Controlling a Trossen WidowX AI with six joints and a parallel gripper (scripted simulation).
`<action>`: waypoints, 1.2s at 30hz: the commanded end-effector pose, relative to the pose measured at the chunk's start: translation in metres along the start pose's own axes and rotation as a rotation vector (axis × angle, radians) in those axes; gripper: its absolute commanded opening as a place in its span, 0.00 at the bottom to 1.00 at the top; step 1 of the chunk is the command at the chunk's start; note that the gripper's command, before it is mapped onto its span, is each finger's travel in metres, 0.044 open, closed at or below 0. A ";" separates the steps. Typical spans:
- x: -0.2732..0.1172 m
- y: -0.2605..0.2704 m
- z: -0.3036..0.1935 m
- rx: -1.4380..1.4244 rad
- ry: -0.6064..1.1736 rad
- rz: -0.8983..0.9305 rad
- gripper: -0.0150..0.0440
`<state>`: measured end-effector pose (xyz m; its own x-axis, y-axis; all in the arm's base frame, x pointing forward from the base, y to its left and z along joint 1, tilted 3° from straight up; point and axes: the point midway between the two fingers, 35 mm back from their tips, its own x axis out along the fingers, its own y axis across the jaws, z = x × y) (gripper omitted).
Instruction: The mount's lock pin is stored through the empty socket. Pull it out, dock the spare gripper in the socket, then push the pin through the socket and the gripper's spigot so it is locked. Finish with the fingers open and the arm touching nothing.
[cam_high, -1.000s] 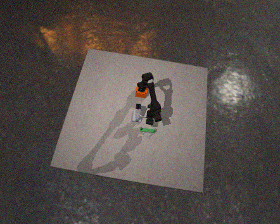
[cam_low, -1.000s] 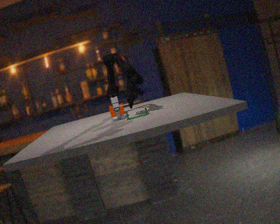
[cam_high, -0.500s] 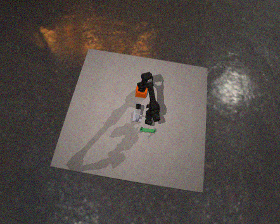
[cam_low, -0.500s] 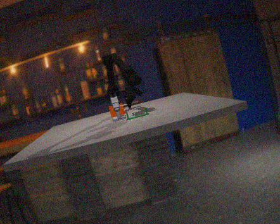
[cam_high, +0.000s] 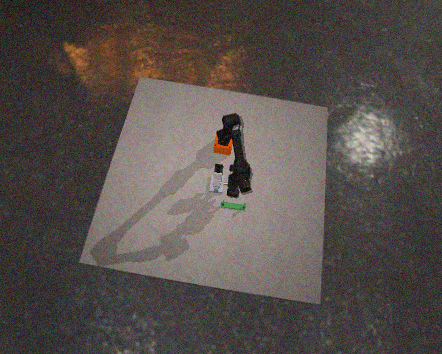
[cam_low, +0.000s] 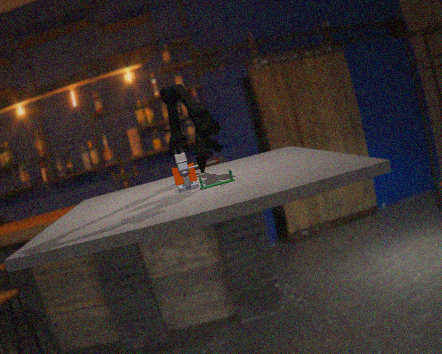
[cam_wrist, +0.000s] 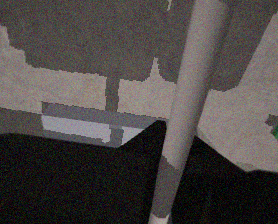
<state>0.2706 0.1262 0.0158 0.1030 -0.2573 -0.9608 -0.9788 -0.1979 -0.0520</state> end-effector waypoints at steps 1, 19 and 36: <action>0.001 0.000 -0.002 -0.004 0.003 -0.002 0.25; 0.004 0.000 -0.014 -0.005 0.003 0.002 0.25; 0.006 -0.001 -0.025 -0.006 0.003 0.006 0.25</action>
<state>0.2755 0.1037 0.0164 0.0952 -0.2578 -0.9615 -0.9791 -0.1986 -0.0437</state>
